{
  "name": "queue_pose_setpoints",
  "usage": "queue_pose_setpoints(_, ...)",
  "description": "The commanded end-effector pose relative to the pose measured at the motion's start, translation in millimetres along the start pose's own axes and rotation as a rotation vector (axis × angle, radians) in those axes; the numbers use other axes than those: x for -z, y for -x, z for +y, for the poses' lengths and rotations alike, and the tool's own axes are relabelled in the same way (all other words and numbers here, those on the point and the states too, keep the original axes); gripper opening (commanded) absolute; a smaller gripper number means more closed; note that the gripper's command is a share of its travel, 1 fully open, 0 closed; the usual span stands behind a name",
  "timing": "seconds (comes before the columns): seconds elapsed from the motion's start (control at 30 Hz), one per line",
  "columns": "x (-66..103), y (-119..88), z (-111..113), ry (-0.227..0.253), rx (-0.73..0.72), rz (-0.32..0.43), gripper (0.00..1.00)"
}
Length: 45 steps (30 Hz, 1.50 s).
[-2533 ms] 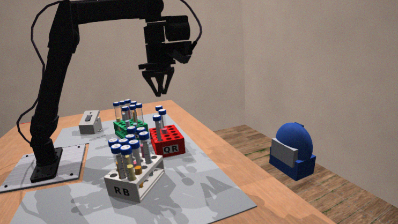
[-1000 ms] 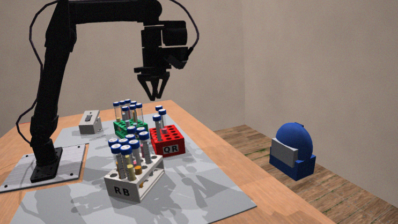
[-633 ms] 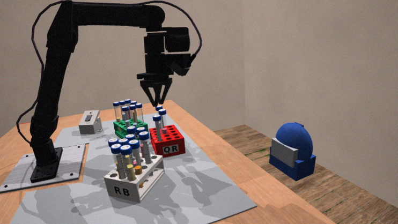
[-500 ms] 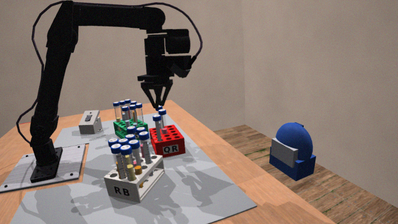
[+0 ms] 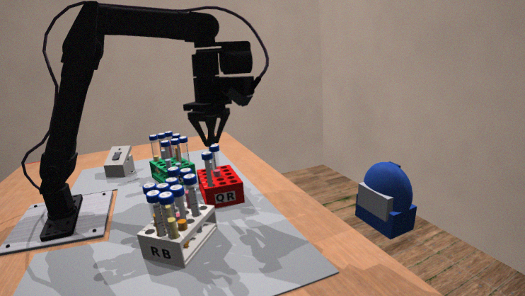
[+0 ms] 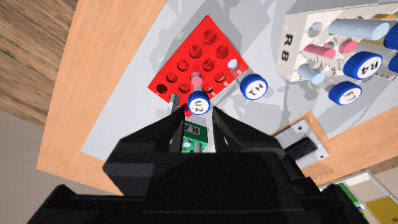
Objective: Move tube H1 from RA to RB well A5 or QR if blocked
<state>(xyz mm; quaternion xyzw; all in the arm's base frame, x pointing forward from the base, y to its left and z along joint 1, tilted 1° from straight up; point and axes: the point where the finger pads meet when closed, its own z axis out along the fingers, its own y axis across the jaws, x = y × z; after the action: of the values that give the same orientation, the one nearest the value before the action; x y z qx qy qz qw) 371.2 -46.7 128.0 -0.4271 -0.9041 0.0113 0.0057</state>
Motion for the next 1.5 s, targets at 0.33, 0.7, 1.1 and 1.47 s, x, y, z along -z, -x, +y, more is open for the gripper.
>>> queue_pose_setpoints(0.33,7.5,4.1,4.1,0.035,0.0,-0.046,0.3)
queue_pose_setpoints(0.7,-0.7,-0.8,2.1,0.021,0.002,-0.032,0.3)
queue_pose_setpoints(1.1,3.4,2.2,7.2,0.039,0.005,-0.05,0.0)
queue_pose_setpoints(1.47,3.3,2.3,7.1,0.038,0.005,-0.051,0.0)
